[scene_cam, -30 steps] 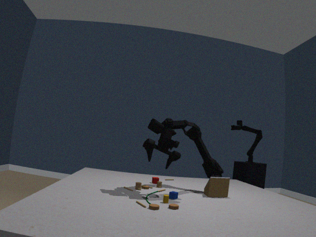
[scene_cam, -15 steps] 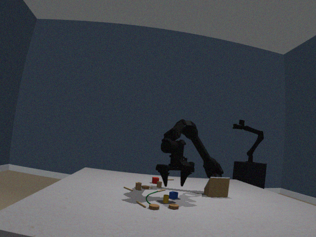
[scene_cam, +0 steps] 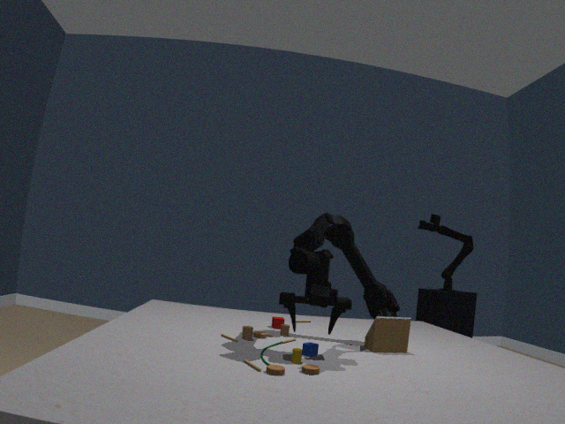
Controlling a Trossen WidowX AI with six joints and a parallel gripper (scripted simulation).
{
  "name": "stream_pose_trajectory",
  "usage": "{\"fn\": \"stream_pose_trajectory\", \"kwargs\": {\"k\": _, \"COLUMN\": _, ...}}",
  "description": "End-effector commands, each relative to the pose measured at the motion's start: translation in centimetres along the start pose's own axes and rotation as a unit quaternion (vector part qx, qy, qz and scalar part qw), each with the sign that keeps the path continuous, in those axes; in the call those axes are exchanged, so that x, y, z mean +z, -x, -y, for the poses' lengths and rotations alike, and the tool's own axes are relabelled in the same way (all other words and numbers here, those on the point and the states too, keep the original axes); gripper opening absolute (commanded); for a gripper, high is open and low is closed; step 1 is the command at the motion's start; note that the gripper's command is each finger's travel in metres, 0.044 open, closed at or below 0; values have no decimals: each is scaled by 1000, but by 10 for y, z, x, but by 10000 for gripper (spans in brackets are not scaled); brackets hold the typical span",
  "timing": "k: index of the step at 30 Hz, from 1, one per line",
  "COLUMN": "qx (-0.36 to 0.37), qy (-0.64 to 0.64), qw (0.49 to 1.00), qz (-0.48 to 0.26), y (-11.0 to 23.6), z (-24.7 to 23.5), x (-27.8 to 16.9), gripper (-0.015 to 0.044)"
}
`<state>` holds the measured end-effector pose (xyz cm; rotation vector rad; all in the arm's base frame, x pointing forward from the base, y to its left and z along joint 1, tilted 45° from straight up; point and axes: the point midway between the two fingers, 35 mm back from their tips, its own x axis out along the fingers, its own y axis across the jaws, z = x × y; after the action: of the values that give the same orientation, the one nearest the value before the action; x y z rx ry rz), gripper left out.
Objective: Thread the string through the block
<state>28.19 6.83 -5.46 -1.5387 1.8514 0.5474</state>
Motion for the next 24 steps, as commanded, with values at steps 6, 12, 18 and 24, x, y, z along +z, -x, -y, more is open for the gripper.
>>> {"fn": "stream_pose_trajectory", "kwargs": {"k": 6, "qx": -1, "qy": -515, "qw": 857, "qz": 1, "y": 8, "z": 0, "x": -5, "gripper": 440}}
{"fn": "stream_pose_trajectory", "kwargs": {"k": 12, "qx": -1, "qy": -660, "qw": 752, "qz": 1, "y": 11, "z": 0, "x": -7, "gripper": 440}}
{"fn": "stream_pose_trajectory", "kwargs": {"k": 18, "qx": -1, "qy": -774, "qw": 633, "qz": 1, "y": 13, "z": 0, "x": -9, "gripper": 440}}
{"fn": "stream_pose_trajectory", "kwargs": {"k": 24, "qx": -1, "qy": -867, "qw": 499, "qz": 1, "y": 15, "z": -1, "x": -10, "gripper": 440}}
